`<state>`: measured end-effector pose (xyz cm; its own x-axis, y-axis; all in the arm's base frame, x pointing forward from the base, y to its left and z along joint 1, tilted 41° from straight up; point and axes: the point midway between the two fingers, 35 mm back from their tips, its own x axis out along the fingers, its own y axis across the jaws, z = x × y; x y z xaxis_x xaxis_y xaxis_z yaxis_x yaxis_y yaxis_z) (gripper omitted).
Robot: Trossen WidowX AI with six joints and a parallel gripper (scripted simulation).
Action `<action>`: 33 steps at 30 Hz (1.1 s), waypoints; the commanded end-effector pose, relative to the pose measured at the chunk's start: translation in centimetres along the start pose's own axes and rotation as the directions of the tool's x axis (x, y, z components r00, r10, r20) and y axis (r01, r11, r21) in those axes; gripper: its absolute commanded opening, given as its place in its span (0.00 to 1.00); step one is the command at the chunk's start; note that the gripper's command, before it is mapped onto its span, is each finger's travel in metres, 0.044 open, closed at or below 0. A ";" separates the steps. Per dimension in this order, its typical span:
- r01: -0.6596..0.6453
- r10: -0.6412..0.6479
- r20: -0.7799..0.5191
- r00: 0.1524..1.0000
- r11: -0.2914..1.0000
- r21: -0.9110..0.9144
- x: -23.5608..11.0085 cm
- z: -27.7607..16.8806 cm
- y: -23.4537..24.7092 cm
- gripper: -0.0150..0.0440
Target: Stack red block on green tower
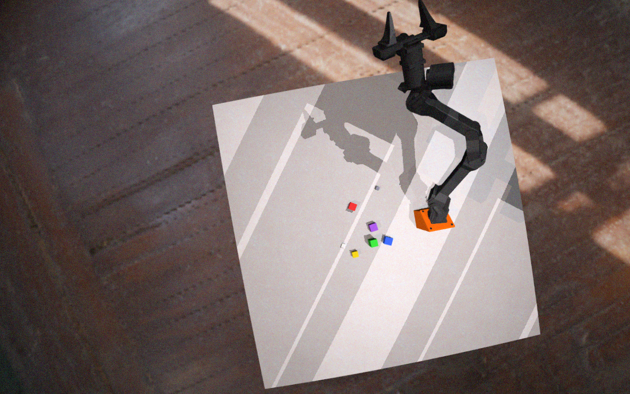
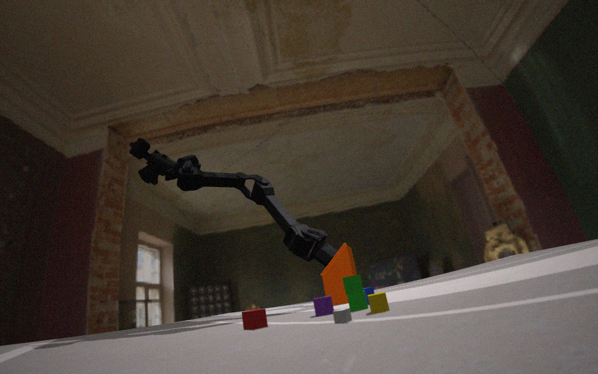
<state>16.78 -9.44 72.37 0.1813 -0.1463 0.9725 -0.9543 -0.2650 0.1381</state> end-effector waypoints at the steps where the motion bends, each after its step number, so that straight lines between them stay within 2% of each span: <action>1: 0.004 -0.004 0.005 1.000 1.000 -0.001 0.0 0.1 -0.2 0.98; 5: 0.109 -0.105 0.118 0.987 0.994 -0.021 -0.9 3.1 -4.4 1.00; 10: 0.291 -0.268 0.270 0.925 0.956 -0.045 -3.4 6.8 -11.0 1.00; 16: 0.569 -0.470 0.445 0.762 0.815 -0.113 -8.6 10.9 -19.0 1.00; 23: 0.851 -0.658 0.567 0.496 0.497 -0.169 -16.8 13.3 -26.9 1.00; 26: 0.914 -0.701 0.592 0.397 0.363 -0.183 -19.9 13.7 -29.1 1.00; 29: 0.970 -0.742 0.627 0.237 0.142 -0.198 -24.8 14.0 -31.8 1.00; 33: 0.966 -0.748 0.663 0.039 -0.141 -0.216 -30.9 14.2 -33.9 1.00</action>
<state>46.00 -10.75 40.83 0.8989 -0.4381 -0.0067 0.0140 0.0135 0.9998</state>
